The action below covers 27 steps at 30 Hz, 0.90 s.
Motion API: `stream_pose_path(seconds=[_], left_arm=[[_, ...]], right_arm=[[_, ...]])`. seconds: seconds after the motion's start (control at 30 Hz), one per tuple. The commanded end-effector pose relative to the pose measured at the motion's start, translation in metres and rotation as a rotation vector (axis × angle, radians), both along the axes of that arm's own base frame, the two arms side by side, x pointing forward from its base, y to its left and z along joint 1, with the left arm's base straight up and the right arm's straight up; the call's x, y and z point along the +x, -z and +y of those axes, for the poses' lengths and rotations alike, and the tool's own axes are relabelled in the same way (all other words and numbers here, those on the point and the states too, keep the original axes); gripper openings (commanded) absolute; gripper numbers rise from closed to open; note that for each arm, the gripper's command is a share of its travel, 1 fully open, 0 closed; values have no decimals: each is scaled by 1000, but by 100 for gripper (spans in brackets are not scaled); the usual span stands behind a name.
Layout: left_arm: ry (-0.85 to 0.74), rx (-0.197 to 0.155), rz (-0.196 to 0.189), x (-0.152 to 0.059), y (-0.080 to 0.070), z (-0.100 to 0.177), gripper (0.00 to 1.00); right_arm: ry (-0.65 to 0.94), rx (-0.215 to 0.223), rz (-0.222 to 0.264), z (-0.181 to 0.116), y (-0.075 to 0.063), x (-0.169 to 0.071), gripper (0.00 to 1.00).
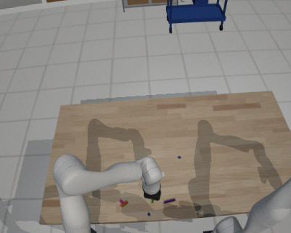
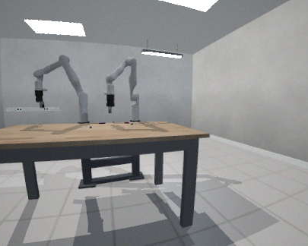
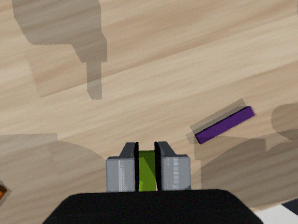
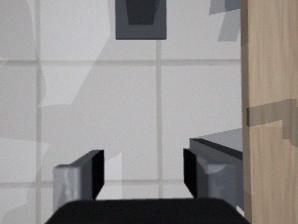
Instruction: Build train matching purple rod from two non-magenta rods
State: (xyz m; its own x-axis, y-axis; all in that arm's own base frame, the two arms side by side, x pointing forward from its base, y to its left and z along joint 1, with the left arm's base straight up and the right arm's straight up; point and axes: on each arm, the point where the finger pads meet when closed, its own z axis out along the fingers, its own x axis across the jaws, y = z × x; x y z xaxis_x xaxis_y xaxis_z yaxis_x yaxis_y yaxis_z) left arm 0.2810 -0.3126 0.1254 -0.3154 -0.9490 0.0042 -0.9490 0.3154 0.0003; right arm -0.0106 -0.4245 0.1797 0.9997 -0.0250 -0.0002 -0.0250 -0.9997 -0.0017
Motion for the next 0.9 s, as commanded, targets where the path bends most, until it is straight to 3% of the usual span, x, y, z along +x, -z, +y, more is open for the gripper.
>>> stream_pose_path(seconds=[0.0,0.87], left_arm=[[-31,0,-4,-11,2,13,24],[-51,4,-3,-18,4,22,24]], right_arm=[[0,-2,0,0,-1,0,100],[0,-2,0,0,-1,0,100]])
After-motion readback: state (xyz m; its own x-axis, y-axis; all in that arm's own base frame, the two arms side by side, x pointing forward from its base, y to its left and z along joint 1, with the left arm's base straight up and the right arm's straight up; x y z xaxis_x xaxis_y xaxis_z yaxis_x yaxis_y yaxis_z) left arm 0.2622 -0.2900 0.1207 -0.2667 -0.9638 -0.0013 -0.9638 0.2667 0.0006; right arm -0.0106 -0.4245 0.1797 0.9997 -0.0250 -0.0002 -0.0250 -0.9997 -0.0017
